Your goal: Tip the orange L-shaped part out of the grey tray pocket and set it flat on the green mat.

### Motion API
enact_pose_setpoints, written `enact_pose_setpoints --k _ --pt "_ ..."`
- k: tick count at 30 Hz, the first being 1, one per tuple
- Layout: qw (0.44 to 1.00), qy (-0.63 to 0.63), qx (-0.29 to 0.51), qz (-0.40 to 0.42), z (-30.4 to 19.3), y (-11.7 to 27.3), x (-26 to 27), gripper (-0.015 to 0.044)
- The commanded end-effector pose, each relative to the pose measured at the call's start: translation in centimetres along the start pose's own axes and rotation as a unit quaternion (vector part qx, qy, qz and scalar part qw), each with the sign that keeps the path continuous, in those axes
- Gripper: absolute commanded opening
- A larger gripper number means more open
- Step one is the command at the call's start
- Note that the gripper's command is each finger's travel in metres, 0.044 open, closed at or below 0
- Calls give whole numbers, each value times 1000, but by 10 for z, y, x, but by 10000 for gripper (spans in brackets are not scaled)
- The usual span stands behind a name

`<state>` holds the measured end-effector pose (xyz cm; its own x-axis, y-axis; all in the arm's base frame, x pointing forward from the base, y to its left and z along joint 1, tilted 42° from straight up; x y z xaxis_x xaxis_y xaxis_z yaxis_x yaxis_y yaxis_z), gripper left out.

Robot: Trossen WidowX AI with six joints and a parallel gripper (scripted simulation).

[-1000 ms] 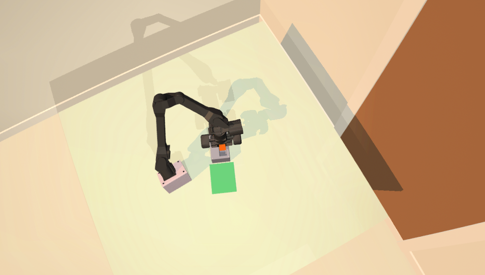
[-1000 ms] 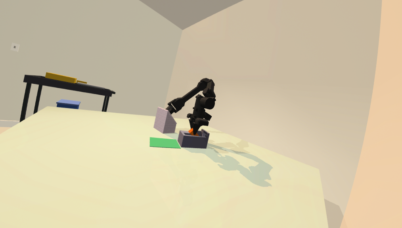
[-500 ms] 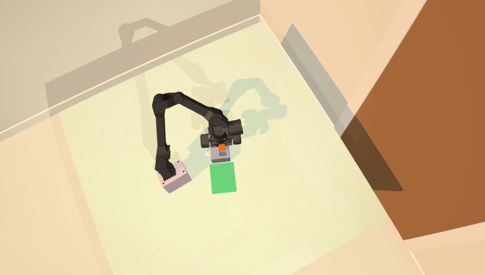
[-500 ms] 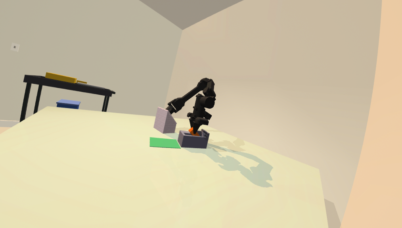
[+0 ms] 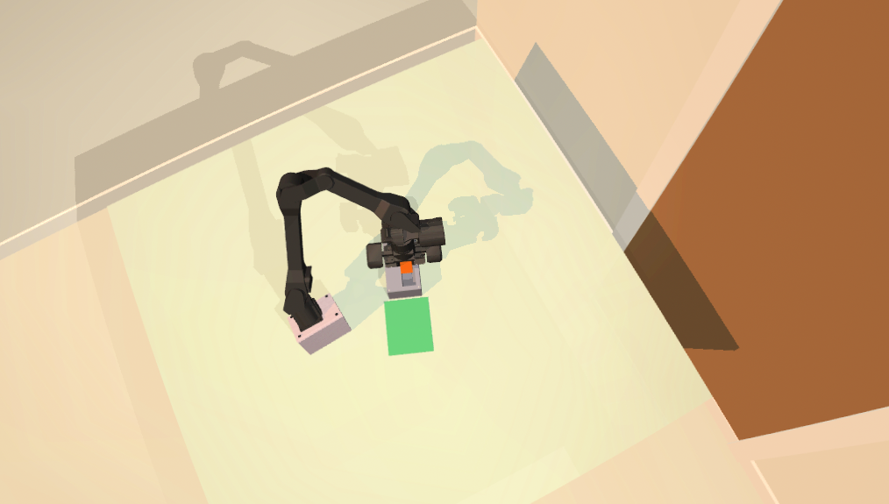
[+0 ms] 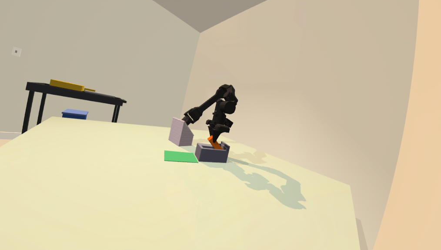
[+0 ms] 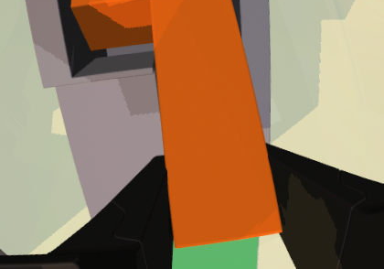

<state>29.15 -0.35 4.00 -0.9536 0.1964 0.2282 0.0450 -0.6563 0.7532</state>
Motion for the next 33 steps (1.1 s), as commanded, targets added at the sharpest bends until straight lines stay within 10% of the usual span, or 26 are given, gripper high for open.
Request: enact_pose_setpoints --k 1,33 --pt "1000 2 -3 -5 1 8 -1 0" --pt "1000 2 -2 -5 0 58 -1 0"
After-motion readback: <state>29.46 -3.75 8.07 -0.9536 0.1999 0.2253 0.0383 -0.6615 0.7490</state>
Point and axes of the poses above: the point midway between the two fingers, 35 mm back from their tips, its own y axis back along the fingers, its own x axis across the jaws, z = x × y, the point moved 3 cm from there along y, back along the fingers, and after that the axes turned 5 degrees about y, right-handed, at the moved point
